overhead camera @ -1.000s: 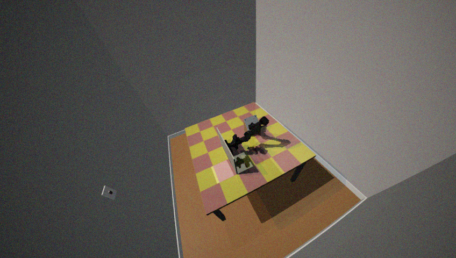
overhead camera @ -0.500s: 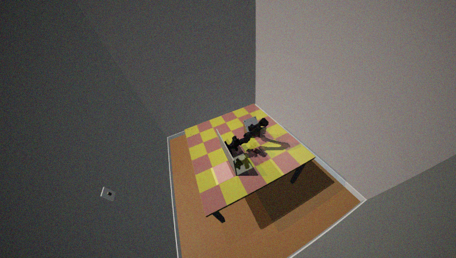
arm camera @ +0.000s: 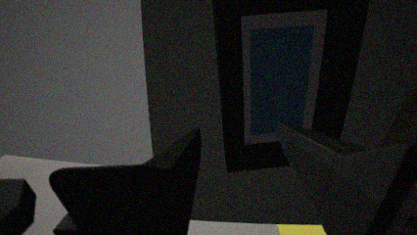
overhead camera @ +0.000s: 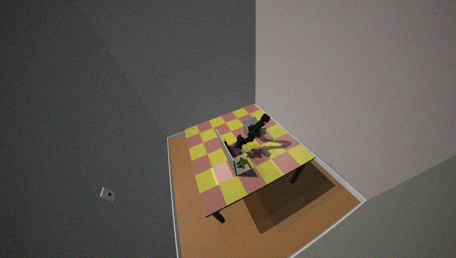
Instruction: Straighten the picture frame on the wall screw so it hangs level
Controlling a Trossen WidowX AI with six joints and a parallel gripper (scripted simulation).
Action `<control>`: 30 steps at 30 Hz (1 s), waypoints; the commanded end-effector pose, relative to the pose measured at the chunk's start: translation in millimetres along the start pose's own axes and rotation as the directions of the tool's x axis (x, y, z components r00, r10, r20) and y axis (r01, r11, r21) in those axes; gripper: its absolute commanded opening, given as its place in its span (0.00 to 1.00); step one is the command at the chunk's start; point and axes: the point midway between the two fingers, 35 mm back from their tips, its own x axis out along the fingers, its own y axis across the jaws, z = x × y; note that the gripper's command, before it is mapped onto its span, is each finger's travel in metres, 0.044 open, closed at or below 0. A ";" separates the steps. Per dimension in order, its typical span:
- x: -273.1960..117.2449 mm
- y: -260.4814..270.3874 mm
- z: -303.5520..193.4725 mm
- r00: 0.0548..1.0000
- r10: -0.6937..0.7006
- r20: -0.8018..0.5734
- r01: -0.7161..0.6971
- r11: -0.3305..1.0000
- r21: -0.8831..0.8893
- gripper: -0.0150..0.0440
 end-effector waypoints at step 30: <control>-125.9 32.6 -1.1 1.000 -0.004 0.012 0.007 0.967 -0.254 0.69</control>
